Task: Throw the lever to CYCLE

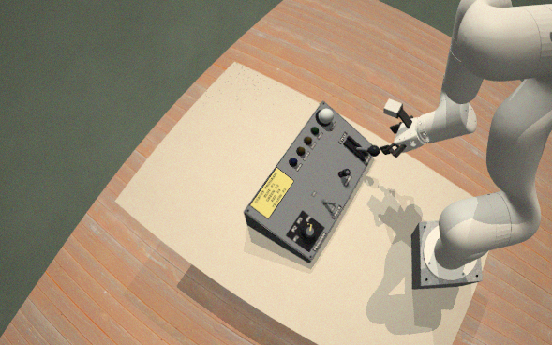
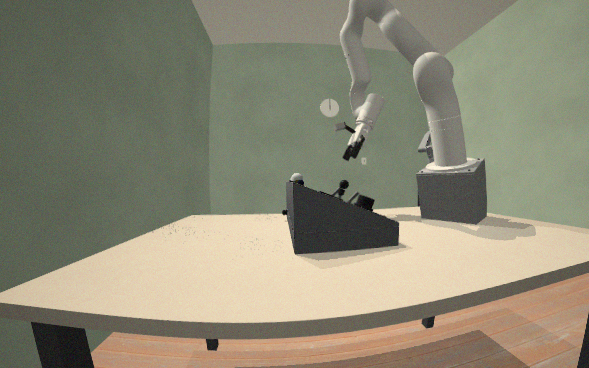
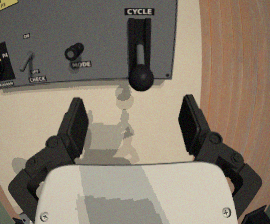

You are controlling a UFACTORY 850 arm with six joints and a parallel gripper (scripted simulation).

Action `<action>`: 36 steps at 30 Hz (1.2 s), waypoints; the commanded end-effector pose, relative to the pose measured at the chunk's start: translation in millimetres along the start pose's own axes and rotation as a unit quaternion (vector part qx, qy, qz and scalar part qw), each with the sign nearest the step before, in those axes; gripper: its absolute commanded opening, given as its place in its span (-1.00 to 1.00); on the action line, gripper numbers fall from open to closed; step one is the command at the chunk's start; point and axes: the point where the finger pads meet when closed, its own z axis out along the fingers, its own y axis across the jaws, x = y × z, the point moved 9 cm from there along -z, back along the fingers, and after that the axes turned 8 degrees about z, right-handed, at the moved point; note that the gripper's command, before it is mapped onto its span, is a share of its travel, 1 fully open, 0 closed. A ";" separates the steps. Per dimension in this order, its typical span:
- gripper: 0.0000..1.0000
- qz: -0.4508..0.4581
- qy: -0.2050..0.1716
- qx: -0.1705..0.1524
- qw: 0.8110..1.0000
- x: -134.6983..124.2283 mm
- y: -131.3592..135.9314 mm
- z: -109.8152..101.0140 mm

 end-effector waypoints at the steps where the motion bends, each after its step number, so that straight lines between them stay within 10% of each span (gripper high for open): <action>1: 1.00 0.004 -0.055 -0.019 0.998 20.4 7.4 30.1; 12: 1.00 0.004 -0.055 -0.019 0.998 20.8 7.4 30.4; 13: 0.52 0.004 -0.055 -0.019 0.998 20.8 7.4 30.4; 36: 0.52 0.004 -0.055 -0.019 0.998 20.8 7.4 30.4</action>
